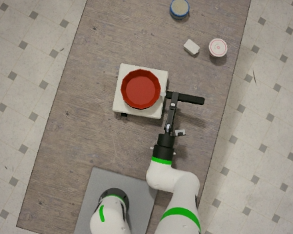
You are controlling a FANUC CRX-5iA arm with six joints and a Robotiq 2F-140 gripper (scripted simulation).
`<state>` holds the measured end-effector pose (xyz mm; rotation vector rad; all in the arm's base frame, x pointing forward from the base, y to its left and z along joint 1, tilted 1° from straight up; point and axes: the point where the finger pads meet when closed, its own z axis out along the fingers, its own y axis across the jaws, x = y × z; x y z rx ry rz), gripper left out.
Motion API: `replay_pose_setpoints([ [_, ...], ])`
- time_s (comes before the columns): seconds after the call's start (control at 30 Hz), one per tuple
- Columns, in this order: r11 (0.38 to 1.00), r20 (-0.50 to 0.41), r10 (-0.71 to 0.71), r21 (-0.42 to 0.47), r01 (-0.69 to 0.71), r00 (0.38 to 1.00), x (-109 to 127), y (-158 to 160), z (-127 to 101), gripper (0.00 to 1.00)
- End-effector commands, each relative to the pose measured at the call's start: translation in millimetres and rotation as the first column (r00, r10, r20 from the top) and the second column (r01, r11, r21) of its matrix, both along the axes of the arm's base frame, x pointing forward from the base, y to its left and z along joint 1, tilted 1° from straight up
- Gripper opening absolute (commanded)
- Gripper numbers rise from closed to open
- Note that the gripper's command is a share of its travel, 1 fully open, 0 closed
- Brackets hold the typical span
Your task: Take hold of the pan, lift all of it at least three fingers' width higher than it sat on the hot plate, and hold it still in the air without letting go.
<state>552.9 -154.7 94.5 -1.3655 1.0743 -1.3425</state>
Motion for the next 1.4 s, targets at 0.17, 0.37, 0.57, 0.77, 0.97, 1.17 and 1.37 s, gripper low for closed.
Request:
replay_pose_setpoints([
  [0.17, 1.000, 0.001, 0.000, -0.001, 0.000, 1.000, 8.7, 0.1, 0.7, 0.41],
  [0.37, 1.000, 0.001, 0.000, -0.001, 0.000, 1.000, 11.8, 0.2, 0.7, 0.41],
  [0.57, 1.000, 0.001, 0.000, -0.001, 0.000, 1.000, 15.1, 0.3, 0.7, 0.41],
  [0.77, 1.000, 0.001, 0.000, -0.001, 0.000, 1.000, 16.6, 0.3, 0.8, 0.41],
  [0.97, 1.000, 0.001, 0.000, -0.001, 0.000, 1.000, 17.2, 0.3, 0.8, 0.41],
  [1.17, 1.000, 0.001, 0.000, -0.001, 0.000, 1.000, 17.3, 0.3, 0.8, 0.41],
  [1.37, 1.000, 0.001, 0.000, -0.001, 0.000, 1.000, 17.3, 0.3, 0.8, 0.41],
])
